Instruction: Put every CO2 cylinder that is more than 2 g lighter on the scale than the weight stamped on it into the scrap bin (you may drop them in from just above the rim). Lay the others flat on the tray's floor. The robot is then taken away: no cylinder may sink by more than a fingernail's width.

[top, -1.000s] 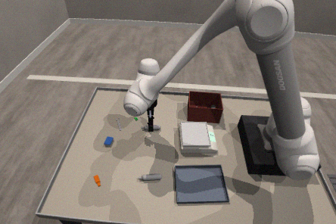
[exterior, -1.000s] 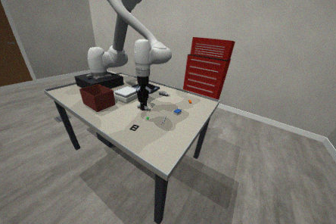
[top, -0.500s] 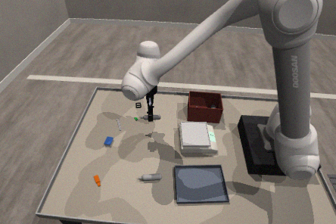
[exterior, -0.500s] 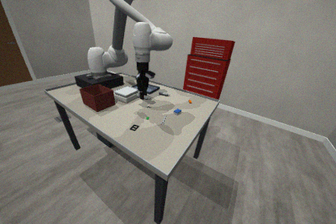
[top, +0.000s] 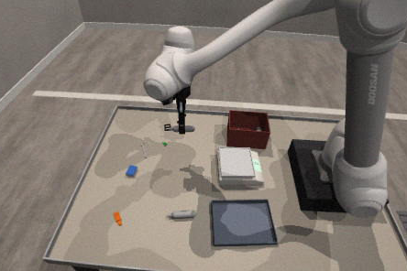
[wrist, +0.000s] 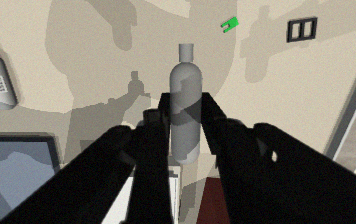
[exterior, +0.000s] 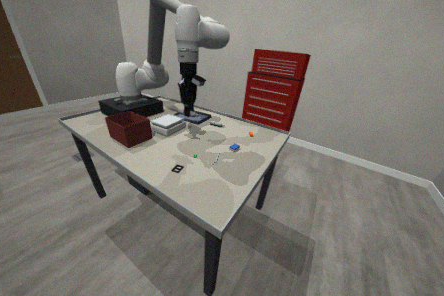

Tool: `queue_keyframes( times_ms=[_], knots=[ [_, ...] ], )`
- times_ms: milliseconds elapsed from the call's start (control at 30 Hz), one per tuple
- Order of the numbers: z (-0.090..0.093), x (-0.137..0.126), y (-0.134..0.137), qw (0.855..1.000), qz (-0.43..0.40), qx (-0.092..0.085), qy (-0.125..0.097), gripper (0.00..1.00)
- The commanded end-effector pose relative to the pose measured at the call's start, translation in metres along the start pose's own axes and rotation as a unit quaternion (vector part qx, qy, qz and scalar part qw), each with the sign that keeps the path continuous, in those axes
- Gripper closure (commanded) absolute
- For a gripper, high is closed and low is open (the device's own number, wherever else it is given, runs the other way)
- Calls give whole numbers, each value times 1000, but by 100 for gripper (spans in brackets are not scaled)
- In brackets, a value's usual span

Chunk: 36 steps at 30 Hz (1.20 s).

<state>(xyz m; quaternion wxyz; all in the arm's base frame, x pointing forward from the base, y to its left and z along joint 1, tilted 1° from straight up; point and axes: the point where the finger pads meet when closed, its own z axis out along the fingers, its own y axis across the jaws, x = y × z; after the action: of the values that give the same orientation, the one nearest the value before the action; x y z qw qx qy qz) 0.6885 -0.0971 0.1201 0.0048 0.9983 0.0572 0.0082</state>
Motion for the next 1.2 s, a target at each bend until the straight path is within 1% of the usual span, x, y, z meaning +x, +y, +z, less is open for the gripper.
queue_keyframes(
  times_ms=[0,167,267,367,433,467,533,567,600,667,733,800,867,933,1033,1100,1133,1167],
  knots=[
    [-1,-1,-2,1000,-2,3,-2,90],
    [-1,-1,-2,1000,-3,3,-2,90],
    [-2,-8,-5,1000,-22,3,-1,90],
    [-5,-27,-15,996,-90,2,1,90],
    [-8,-49,-24,987,-163,2,2,90],
    [-10,-63,-30,978,-206,2,2,90],
    [-10,-63,-30,978,-206,2,2,90],
    [-11,-79,-33,968,-250,2,2,90],
    [-11,-95,-40,954,-299,2,2,90],
    [-12,-128,-54,934,-358,1,-1,90],
    [-11,-162,-66,909,-417,0,-3,90],
    [-8,-192,-76,881,-474,0,-6,90],
    [-5,-216,-85,849,-529,0,-8,90],
    [-3,-233,-91,813,-582,0,-8,90],
    [-1,-244,-95,754,-657,0,-4,90],
    [-1,-244,-95,754,-657,0,-4,90],
    [-1,-244,-95,722,-692,1,3,90],
    [-1,-244,-95,722,-692,1,3,90]
  ],
)
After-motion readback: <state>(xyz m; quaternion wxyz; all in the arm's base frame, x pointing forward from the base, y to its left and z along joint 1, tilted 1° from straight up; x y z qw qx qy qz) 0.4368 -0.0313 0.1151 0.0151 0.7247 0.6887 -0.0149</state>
